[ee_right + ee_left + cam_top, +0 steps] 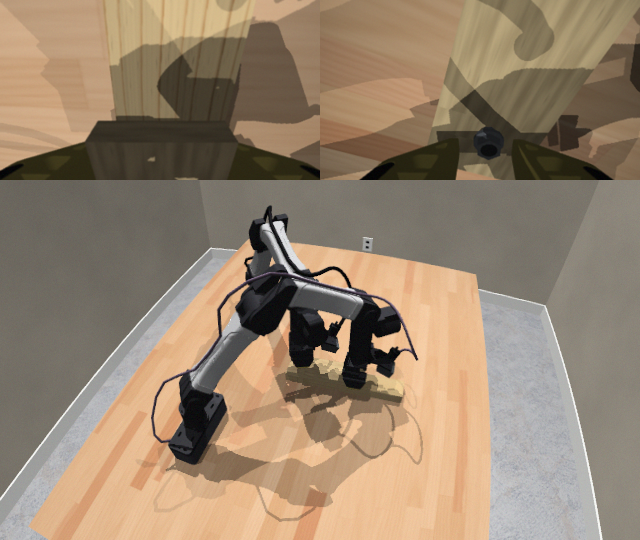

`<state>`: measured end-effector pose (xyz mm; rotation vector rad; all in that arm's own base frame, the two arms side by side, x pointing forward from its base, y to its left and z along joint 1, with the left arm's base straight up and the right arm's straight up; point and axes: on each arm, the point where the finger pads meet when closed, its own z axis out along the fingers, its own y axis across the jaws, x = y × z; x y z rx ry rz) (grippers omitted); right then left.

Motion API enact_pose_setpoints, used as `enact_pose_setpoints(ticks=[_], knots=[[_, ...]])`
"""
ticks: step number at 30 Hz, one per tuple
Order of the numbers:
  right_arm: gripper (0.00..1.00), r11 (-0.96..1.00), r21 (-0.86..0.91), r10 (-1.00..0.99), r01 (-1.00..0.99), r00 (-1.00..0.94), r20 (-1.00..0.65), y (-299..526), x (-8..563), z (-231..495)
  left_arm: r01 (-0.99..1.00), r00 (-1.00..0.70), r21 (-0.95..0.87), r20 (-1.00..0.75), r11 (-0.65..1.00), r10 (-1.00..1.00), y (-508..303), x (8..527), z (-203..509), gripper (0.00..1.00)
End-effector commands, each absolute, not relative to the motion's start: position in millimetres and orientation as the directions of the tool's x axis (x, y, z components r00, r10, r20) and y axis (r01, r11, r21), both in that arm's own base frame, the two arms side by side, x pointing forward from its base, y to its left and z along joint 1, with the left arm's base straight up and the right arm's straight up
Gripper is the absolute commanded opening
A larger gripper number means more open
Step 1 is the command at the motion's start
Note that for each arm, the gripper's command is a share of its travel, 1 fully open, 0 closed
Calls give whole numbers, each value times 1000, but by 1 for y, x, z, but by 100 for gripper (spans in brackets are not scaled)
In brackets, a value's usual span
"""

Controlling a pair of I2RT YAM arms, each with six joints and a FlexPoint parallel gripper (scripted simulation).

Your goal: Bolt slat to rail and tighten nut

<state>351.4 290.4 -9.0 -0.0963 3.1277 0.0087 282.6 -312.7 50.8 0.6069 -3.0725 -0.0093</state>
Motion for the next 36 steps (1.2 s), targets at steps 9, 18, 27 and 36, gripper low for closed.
enact_pose_setpoints(ticks=[9, 18, 27, 36], knots=[[67, 998, 14, -60, -61, -998, -25, 292, 354, -4, -385, -923, -9, -3, 923, -385, -315, 286, 59, 36], [67, 998, 14, -60, -61, -998, -25, 292, 354, -4, -385, -923, -8, -3, 923, -385, -315, 286, 57, 36], [67, 998, 14, -60, -61, -998, -25, 292, 354, -4, -385, -923, -8, -3, 923, -386, -315, 286, 55, 36], [67, 998, 14, -60, -61, -998, -25, 292, 354, -4, -385, -923, -8, -3, 923, -386, -315, 286, 53, 36]])
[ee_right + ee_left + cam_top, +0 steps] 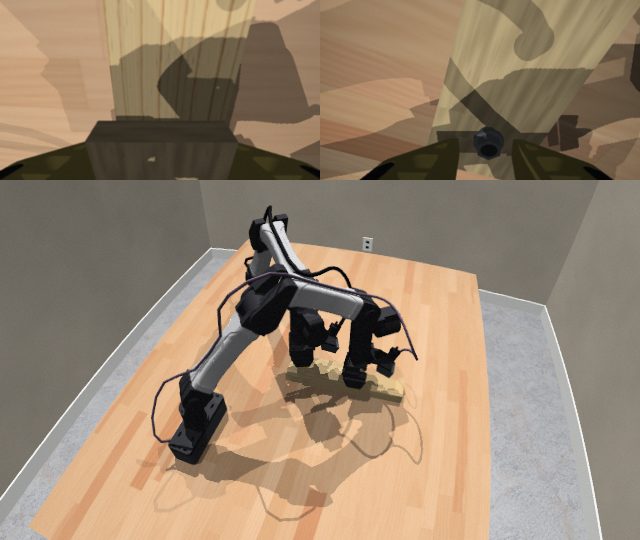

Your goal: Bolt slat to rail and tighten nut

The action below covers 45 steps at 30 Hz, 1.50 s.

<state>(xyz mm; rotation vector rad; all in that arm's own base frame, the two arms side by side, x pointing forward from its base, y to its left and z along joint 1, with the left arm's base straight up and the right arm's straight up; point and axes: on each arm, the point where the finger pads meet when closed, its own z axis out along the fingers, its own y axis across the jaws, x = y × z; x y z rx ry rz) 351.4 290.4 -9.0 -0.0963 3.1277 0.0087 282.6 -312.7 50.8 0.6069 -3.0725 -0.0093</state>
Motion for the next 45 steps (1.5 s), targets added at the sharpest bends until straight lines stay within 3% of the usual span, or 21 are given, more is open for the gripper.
enact_pose_setpoints(ticks=[1, 30, 45], knots=[[67, 998, 14, -60, -61, -998, -25, 292, 354, -4, -385, -923, -8, -3, 923, -386, -315, 286, 53, 36], [67, 998, 14, -60, -61, -998, -25, 292, 354, -4, -386, -923, -8, -3, 923, -386, -315, 286, 45, 36], [67, 998, 14, -60, -61, -998, -25, 292, 354, -4, -381, -924, -17, -2, 924, -382, -316, 286, 55, 18]])
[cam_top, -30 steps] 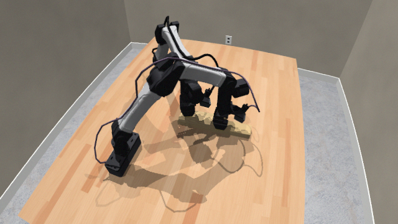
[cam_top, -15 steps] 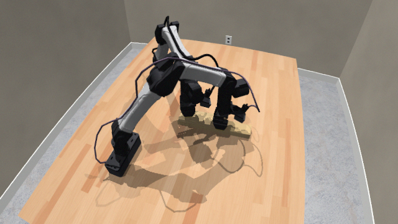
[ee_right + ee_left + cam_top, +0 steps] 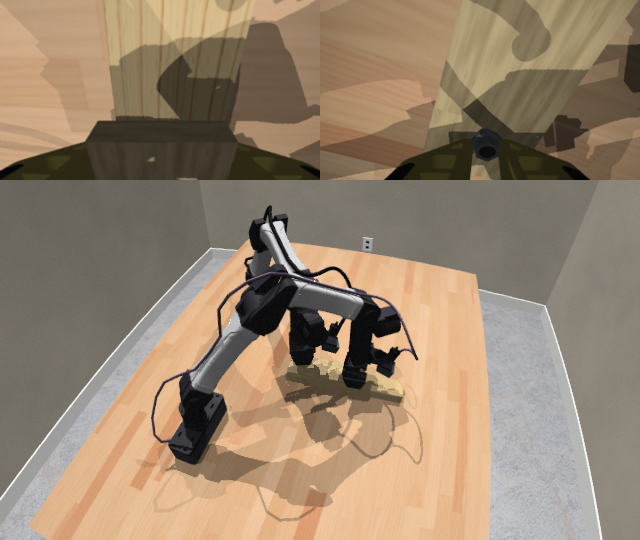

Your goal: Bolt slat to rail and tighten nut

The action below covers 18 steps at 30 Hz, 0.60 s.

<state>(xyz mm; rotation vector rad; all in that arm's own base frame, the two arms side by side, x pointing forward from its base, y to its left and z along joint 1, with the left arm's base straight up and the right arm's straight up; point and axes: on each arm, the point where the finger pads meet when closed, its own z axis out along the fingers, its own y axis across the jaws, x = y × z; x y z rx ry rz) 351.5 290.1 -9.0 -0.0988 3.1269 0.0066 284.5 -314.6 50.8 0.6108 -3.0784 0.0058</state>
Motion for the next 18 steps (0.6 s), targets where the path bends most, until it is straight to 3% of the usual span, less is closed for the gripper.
enact_pose_setpoints(ticks=[1, 18], knots=[[67, 998, 14, -60, -61, -998, -25, 292, 354, -4, -381, -924, -17, -2, 924, -382, -316, 286, 55, 17], [67, 998, 14, -60, -61, -998, -25, 292, 354, -4, -381, -924, -17, -2, 924, -382, -316, 286, 55, 14]])
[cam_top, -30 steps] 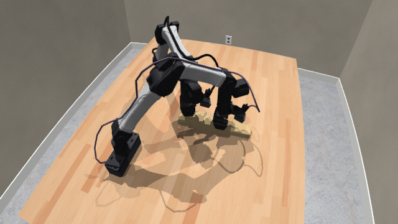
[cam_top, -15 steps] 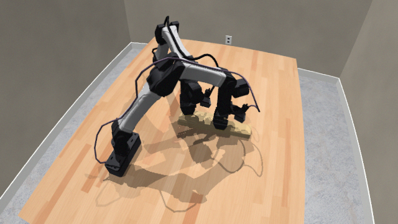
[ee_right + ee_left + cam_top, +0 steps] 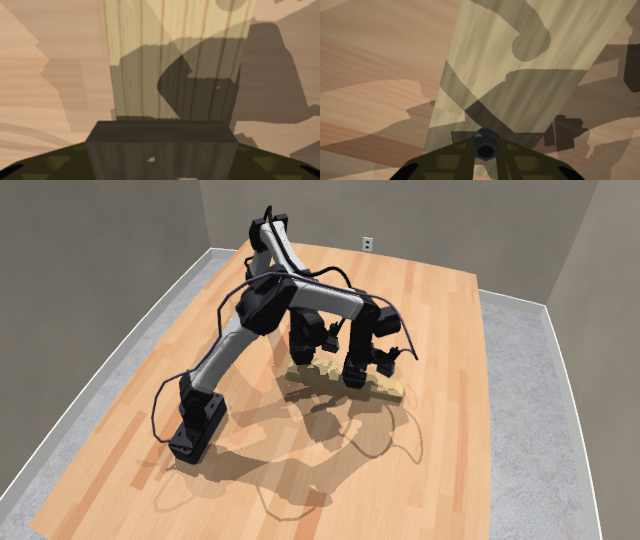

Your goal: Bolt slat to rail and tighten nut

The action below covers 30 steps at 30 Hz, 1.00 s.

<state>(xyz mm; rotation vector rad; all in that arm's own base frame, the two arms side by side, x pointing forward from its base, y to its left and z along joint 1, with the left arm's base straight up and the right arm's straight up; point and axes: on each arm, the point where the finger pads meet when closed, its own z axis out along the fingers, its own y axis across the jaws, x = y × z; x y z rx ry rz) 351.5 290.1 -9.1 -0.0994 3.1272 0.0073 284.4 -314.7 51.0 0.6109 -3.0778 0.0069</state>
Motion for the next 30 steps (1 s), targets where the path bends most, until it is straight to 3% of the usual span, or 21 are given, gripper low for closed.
enact_pose_setpoints(ticks=[1, 11, 20, 30], knots=[[67, 998, 14, -60, -61, -998, -25, 292, 354, -4, -381, -924, -17, -2, 924, -382, -316, 286, 55, 14], [67, 998, 14, -60, -61, -998, -25, 292, 354, -4, -350, -937, -16, -2, 937, -350, -316, 286, 55, 14], [67, 998, 14, -60, -61, -998, -25, 292, 354, -4, -6, -1000, -12, -6, 1000, -6, -317, 287, 53, 14], [67, 998, 14, -60, -61, -998, -25, 292, 354, -4, 308, -951, -8, -8, 951, 308, -318, 287, 52, 14]])
